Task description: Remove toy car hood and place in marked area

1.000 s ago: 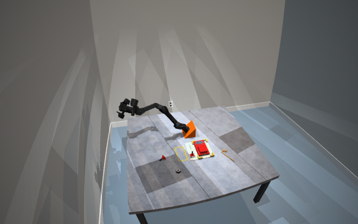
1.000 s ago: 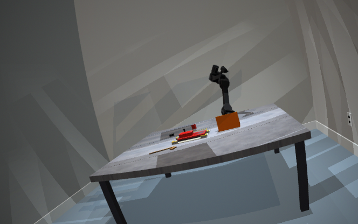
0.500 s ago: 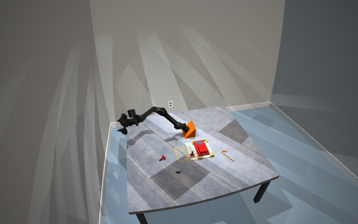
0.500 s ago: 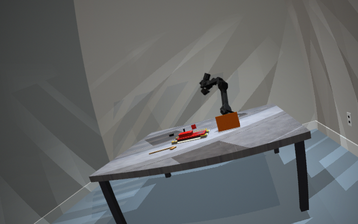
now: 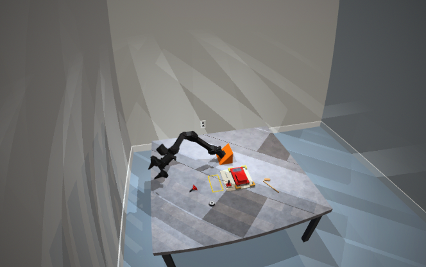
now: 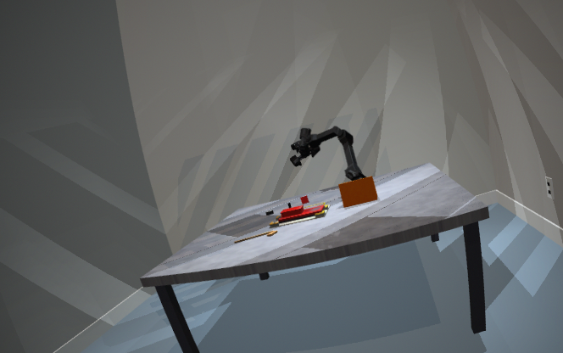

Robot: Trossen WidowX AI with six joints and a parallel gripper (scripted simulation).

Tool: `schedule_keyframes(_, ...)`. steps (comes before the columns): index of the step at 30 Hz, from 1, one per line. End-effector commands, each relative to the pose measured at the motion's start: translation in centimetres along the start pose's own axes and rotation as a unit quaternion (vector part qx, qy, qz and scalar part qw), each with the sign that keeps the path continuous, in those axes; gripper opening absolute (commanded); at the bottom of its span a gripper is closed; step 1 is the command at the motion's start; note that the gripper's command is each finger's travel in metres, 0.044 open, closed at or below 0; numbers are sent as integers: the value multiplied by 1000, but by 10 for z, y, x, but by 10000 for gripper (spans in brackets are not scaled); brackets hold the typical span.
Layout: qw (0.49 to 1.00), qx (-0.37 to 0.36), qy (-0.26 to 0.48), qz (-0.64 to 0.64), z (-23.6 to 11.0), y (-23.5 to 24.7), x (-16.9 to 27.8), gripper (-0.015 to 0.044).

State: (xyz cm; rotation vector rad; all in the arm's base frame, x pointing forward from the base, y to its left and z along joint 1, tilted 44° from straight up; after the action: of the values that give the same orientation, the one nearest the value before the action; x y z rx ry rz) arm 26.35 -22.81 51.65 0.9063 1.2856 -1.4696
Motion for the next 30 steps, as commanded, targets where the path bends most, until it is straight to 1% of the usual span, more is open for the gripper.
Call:
schedule_keyframes(1,997,-72,24,-22,-15,44,18,440)
schedule_keyframes(6,989,-137,51,-39,-36,82,34,440)
schedule_keyframes(12,969,-220,102,-57,-74,132,63,440)
schedule_keyframes(22,917,-335,189,-110,-155,198,117,440)
schedule_keyframes(30,866,-391,260,-170,-229,229,163,440)
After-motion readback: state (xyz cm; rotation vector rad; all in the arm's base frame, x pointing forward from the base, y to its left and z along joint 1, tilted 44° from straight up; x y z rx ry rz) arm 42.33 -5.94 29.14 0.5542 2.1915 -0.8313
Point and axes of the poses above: the point midway between the two fingers, 35 mm back from their tips, its own z axis out along the fingers, its own y axis across the jaws, x = y × z, the point moved 10 cm from there along -z, back along the fingers, and after that the axes turned 14 degrees about z, right-handed, at the moved point
